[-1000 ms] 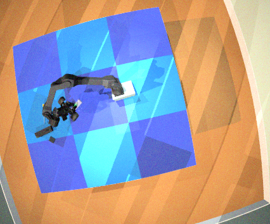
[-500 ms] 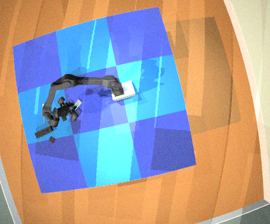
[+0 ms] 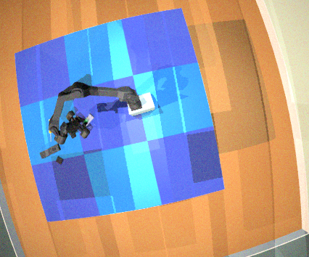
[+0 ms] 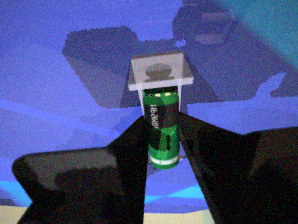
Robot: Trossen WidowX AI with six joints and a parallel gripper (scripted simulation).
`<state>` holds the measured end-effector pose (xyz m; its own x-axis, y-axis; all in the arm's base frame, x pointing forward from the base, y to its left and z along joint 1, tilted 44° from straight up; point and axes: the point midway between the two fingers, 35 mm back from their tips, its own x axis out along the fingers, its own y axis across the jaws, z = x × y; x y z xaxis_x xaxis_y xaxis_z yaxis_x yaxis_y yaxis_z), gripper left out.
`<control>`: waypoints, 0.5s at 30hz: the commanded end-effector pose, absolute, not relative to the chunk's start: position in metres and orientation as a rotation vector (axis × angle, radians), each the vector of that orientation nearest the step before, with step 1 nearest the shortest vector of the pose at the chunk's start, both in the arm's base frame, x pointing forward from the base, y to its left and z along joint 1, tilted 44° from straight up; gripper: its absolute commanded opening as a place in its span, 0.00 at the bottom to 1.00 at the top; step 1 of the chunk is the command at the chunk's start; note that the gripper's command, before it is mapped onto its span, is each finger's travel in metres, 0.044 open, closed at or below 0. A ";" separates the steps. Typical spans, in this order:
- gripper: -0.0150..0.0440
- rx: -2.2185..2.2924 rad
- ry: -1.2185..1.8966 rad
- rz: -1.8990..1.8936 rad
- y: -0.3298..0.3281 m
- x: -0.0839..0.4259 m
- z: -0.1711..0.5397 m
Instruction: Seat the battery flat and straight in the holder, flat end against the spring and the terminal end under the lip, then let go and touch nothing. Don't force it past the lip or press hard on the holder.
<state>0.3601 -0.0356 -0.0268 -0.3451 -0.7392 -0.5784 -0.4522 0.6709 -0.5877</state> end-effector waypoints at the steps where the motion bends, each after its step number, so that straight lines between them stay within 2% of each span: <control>1: 0.39 -0.913 1.971 -0.395 -0.035 0.362 -0.030; 15: 0.39 -0.905 1.930 -0.350 -0.037 0.361 -0.032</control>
<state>0.3591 -0.0372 -0.0272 -0.3026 -0.7242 -0.6196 -0.4529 0.6813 -0.5751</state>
